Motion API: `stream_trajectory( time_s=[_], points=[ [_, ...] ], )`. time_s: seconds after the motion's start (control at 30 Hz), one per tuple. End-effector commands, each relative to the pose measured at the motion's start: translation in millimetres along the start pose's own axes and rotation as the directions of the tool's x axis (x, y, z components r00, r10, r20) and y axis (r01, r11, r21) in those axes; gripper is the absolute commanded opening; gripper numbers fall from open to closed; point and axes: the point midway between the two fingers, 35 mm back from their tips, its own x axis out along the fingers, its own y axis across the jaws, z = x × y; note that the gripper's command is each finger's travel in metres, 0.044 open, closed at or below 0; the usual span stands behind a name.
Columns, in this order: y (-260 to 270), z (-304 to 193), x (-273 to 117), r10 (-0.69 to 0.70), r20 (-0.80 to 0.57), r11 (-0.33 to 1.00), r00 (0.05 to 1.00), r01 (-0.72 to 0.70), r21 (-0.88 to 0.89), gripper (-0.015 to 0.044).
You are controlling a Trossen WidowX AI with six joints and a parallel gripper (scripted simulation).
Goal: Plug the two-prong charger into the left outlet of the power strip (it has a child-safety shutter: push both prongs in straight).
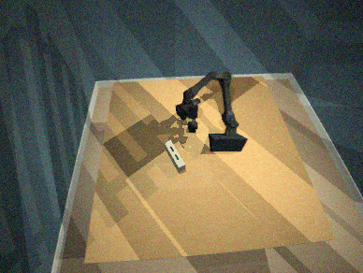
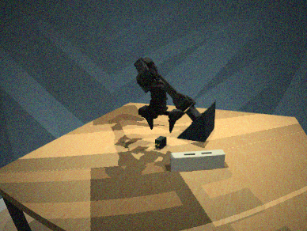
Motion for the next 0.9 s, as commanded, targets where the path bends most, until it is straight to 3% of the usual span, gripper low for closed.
stream_trajectory(
  time_s=[0.0, 0.87],
  points=[
    [0, 0, 3, 0.004, -0.006, 1.000, 1.000, -0.004, 0.011, 0.0440],
    [0, 5, 40, 0.005, -0.005, 1.000, 1.000, -0.005, 0.012, 0.0440]
  ],
)
